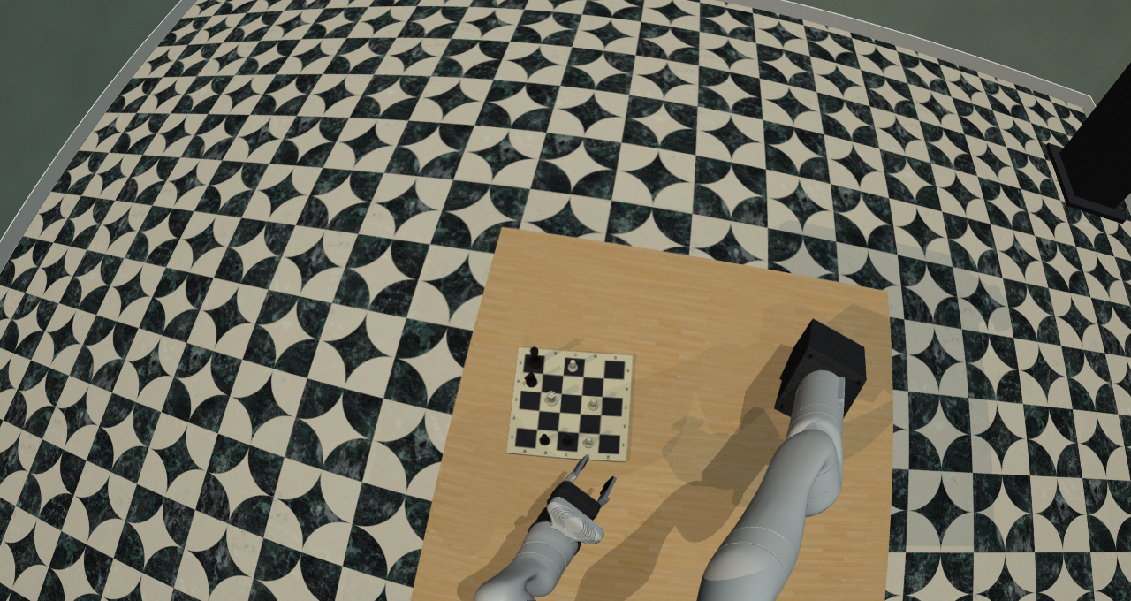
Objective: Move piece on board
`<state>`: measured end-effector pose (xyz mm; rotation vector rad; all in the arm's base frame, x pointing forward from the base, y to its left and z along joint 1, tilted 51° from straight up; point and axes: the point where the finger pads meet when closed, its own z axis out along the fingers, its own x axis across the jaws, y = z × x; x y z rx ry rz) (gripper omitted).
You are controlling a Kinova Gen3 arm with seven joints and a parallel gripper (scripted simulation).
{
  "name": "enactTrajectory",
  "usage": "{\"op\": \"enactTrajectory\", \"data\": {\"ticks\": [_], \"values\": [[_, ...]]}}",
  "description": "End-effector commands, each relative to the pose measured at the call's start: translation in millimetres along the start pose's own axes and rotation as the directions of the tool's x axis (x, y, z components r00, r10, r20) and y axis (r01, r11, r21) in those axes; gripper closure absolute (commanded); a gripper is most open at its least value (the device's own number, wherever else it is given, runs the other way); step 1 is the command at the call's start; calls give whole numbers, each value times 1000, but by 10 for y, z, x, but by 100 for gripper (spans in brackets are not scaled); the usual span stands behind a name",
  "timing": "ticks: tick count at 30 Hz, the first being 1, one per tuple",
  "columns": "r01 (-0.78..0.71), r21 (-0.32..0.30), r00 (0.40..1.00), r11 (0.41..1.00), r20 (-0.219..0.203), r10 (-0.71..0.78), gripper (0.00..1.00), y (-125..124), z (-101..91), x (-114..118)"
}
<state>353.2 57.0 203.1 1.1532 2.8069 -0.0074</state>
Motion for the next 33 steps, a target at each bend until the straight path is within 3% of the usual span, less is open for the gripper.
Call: {"op": "enactTrajectory", "data": {"ticks": [1,4,5,11,12,18,19,28,29,33], "values": [[-14,6,1000,1000,-4,14,0,-34,24,-26],[-14,6,1000,1000,-4,14,0,-34,24,-26],[-79,11,996,997,-35,80,0,-77,83,-6],[-79,11,996,997,-35,80,0,-77,83,-6],[-148,17,987,989,-67,149,0,-118,140,16],[-148,17,987,989,-67,149,0,-118,140,16],[-218,26,970,976,-99,220,0,-156,195,38],[-218,26,970,976,-99,220,0,-156,195,38],[-290,38,947,956,-131,292,0,-189,247,60],[-290,38,947,956,-131,292,0,-189,247,60]]}}
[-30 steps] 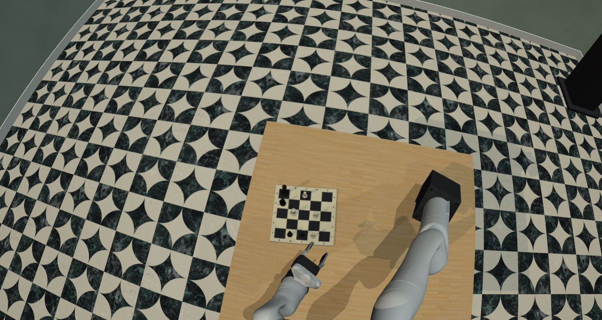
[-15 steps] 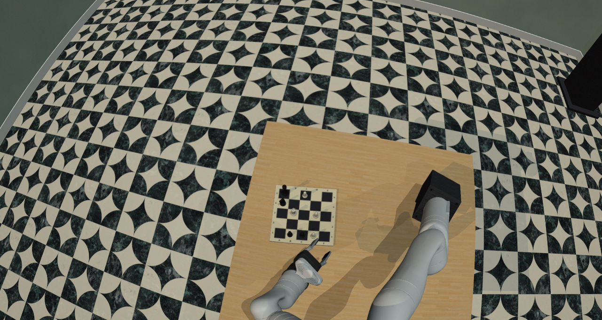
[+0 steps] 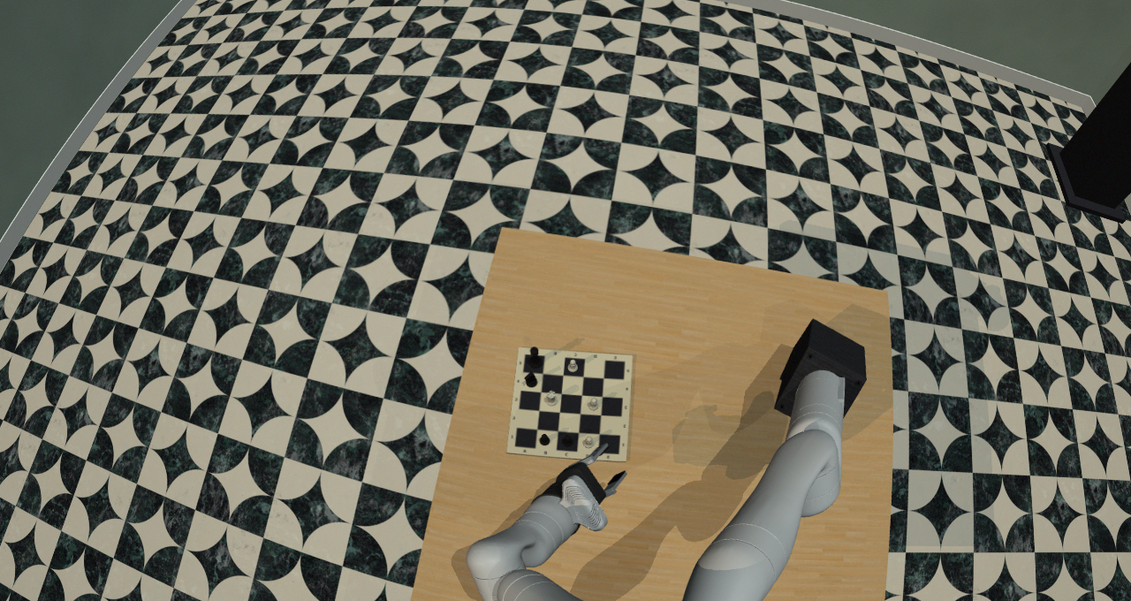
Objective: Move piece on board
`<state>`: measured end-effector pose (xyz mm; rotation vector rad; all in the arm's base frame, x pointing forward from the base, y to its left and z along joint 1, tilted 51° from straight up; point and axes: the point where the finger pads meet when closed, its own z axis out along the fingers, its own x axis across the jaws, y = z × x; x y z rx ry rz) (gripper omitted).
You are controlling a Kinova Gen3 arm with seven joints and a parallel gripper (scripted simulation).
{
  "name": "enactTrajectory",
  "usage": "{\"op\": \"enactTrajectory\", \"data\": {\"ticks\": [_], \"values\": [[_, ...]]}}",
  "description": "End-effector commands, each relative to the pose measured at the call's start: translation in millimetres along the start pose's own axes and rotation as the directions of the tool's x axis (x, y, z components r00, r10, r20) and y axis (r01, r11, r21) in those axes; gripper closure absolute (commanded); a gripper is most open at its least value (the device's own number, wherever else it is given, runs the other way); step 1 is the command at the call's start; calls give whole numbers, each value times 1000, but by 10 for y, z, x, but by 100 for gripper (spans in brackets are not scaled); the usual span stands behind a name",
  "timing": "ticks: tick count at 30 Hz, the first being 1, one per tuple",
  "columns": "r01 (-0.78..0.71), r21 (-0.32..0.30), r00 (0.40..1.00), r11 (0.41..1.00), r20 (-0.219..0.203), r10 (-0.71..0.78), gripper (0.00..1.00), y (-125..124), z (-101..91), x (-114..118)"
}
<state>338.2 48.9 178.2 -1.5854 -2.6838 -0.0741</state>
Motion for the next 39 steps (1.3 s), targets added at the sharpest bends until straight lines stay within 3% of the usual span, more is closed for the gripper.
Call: {"op": "enactTrajectory", "data": {"ticks": [1,2,3,12,13,19,20,29,30,37,38,39], "values": [[-7,3,1000,1000,-1,7,0,-13,8,-21],[-7,3,1000,1000,-1,7,0,-13,8,-21],[-84,7,996,996,-36,84,0,-46,59,-15],[-84,7,996,996,-36,84,0,-46,59,-15],[-163,14,984,987,-71,164,0,-73,107,-9],[-163,14,984,987,-71,164,0,-73,107,-9],[-242,24,964,970,-106,243,0,-96,149,-4],[-242,24,964,970,-106,243,0,-96,149,-4],[-321,37,936,946,-141,323,0,-113,188,1],[-321,37,936,946,-141,323,0,-113,188,1],[-398,52,899,916,-174,401,0,-124,221,4],[-398,52,899,916,-174,401,0,-124,221,4]]}}
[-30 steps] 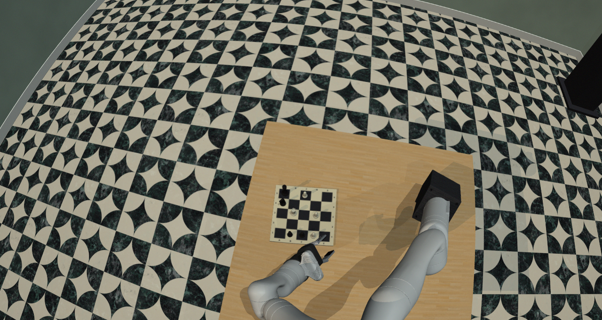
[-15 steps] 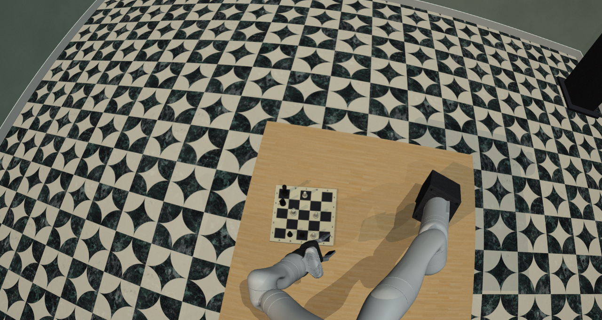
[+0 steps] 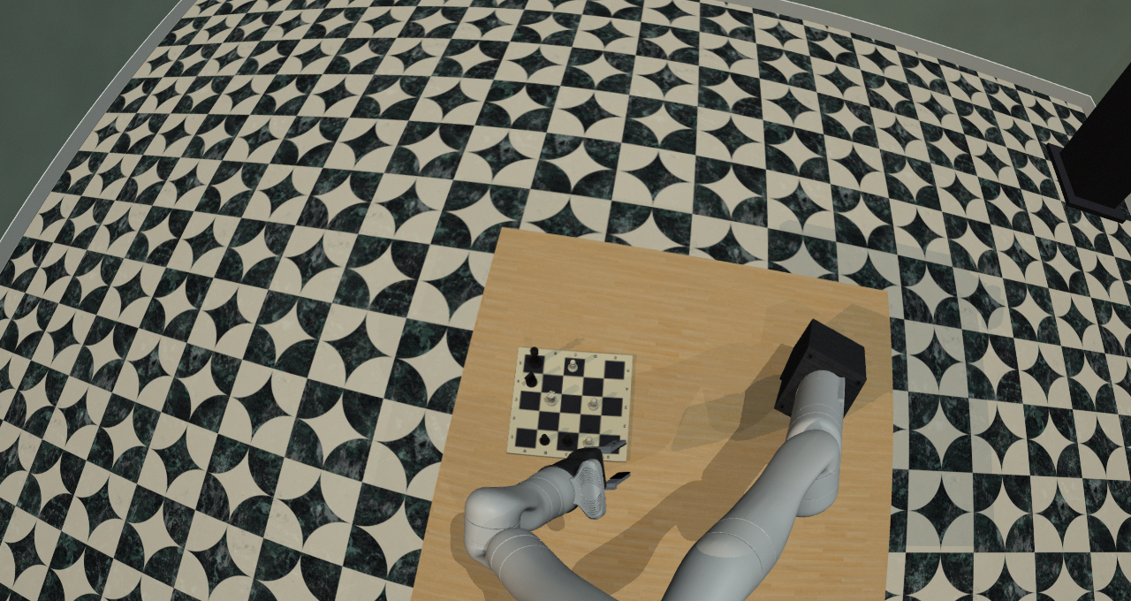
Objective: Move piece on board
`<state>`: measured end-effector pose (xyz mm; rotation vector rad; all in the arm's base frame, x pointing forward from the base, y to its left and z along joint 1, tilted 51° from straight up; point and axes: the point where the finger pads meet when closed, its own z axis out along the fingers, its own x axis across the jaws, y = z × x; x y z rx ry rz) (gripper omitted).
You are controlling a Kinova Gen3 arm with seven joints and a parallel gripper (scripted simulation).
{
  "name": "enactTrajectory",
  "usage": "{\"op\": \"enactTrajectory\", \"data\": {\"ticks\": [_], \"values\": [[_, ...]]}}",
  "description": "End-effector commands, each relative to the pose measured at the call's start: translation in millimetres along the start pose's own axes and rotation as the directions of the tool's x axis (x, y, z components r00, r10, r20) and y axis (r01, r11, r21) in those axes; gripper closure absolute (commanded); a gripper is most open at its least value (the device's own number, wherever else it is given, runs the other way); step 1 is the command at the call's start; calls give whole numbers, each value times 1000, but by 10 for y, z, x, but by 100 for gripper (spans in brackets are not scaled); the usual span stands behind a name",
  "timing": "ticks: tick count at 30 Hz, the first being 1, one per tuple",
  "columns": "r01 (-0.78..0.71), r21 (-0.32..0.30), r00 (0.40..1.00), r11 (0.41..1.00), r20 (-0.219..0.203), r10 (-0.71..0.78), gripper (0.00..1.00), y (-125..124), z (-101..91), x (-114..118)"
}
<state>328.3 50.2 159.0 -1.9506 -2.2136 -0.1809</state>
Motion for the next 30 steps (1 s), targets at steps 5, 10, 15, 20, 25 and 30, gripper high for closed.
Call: {"op": "enactTrajectory", "data": {"ticks": [5,10,15,20,25,30], "values": [[-35,5,999,999,-9,35,0,-17,20,-62],[-120,10,992,993,-47,120,0,-21,48,-69],[-120,10,992,993,-47,120,0,-21,48,-69],[-204,17,975,979,-84,204,0,-18,70,-75],[-286,28,950,958,-121,287,0,-10,87,-83],[-286,28,950,958,-121,287,0,-10,87,-83]]}}
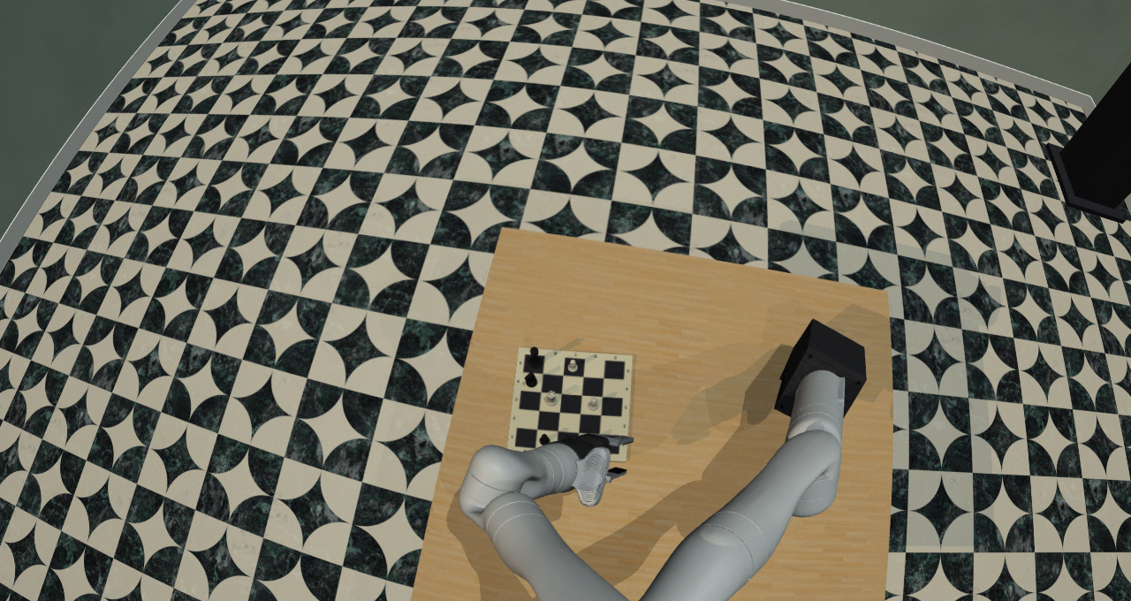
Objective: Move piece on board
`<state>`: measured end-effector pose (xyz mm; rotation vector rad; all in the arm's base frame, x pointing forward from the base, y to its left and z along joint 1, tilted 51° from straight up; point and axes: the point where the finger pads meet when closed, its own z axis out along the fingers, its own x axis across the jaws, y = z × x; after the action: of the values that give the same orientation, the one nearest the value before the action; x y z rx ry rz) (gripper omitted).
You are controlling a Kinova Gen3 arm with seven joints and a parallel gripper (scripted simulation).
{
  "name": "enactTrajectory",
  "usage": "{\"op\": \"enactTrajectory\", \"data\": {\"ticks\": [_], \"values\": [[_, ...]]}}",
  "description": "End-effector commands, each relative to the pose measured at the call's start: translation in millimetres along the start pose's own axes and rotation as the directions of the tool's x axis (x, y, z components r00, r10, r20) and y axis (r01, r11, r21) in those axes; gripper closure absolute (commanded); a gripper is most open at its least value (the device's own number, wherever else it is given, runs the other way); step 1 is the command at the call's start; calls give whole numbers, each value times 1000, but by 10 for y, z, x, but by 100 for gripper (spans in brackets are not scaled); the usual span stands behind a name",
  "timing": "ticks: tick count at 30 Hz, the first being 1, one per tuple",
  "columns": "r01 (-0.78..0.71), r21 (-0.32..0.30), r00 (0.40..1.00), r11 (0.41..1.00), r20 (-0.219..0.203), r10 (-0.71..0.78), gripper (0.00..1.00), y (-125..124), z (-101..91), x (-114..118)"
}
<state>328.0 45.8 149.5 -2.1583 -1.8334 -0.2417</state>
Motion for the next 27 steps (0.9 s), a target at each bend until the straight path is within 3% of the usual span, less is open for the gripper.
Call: {"op": "enactTrajectory", "data": {"ticks": [1,2,3,11,12,18,19,27], "values": [[-6,1,1000,1000,0,6,0,1,1,-20],[-6,1,1000,1000,0,6,0,1,1,-20],[-91,5,995,996,-39,91,0,18,12,-27],[-91,5,995,996,-39,91,0,18,12,-27],[-175,12,981,985,-77,175,0,41,17,-34],[-175,12,981,985,-77,175,0,41,17,-34],[-256,22,960,966,-115,257,0,70,16,-42],[-256,22,960,966,-115,257,0,70,16,-42]]}}
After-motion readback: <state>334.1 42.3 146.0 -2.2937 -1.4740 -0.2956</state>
